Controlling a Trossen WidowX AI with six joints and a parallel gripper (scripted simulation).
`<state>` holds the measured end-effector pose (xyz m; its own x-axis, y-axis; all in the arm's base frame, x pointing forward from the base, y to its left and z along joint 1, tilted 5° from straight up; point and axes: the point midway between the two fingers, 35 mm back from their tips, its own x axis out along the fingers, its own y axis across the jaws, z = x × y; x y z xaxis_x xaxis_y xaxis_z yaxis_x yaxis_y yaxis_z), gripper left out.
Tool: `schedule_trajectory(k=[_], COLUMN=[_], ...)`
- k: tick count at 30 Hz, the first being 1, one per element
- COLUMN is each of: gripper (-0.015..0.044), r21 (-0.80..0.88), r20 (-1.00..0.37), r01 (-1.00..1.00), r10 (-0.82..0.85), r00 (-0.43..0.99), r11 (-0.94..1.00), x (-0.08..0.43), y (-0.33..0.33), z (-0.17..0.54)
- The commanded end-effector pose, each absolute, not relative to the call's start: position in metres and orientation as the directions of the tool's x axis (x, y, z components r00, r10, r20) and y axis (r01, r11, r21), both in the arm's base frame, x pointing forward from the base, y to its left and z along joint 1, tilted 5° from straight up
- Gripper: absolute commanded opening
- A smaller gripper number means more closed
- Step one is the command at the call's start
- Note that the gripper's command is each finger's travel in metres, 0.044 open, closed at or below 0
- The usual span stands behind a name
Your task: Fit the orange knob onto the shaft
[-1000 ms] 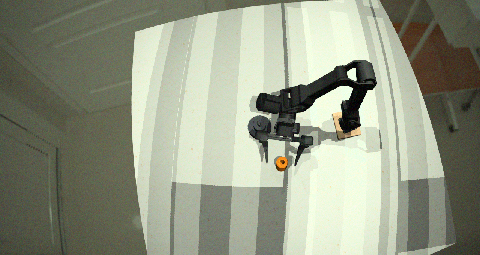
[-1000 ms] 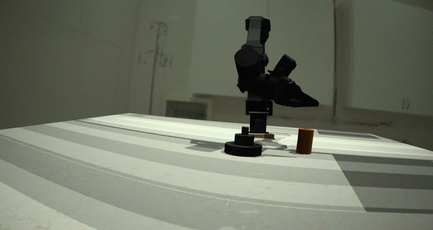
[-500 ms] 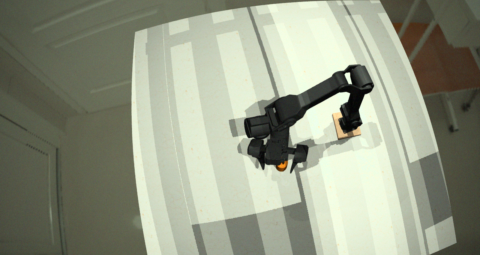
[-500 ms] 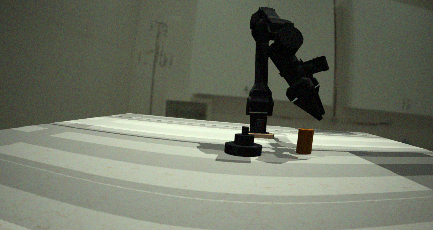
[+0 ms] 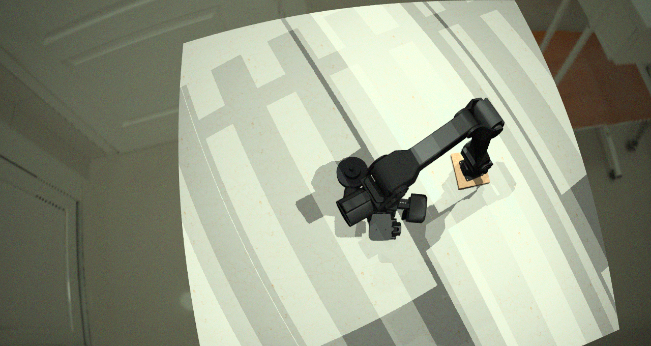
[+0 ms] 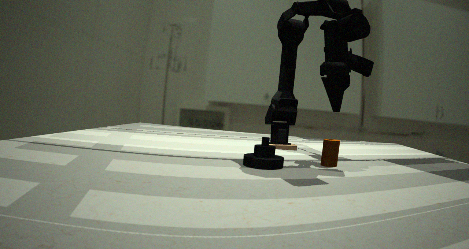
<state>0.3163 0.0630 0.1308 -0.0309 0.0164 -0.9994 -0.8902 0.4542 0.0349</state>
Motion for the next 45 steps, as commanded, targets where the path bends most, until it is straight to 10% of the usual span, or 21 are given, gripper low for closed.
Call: schedule_trajectory(k=[1,9,21,45], gripper=[0.044,0.044,0.044,0.044], r21=[0.029,0.022,-0.037,-0.037], r20=[-0.998,-0.998,-0.998,-0.998], r01=[-0.891,-0.815,0.17,0.187], r10=[-0.029,-0.029,-0.029,-0.029], r00=[-0.047,-0.047,-0.047,-0.047], r11=[0.453,0.58,0.985,0.982], x=[0.315,0.315,0.315,0.313], y=[0.06,0.06,0.06,0.059], z=[0.133,0.133,0.132,0.1])
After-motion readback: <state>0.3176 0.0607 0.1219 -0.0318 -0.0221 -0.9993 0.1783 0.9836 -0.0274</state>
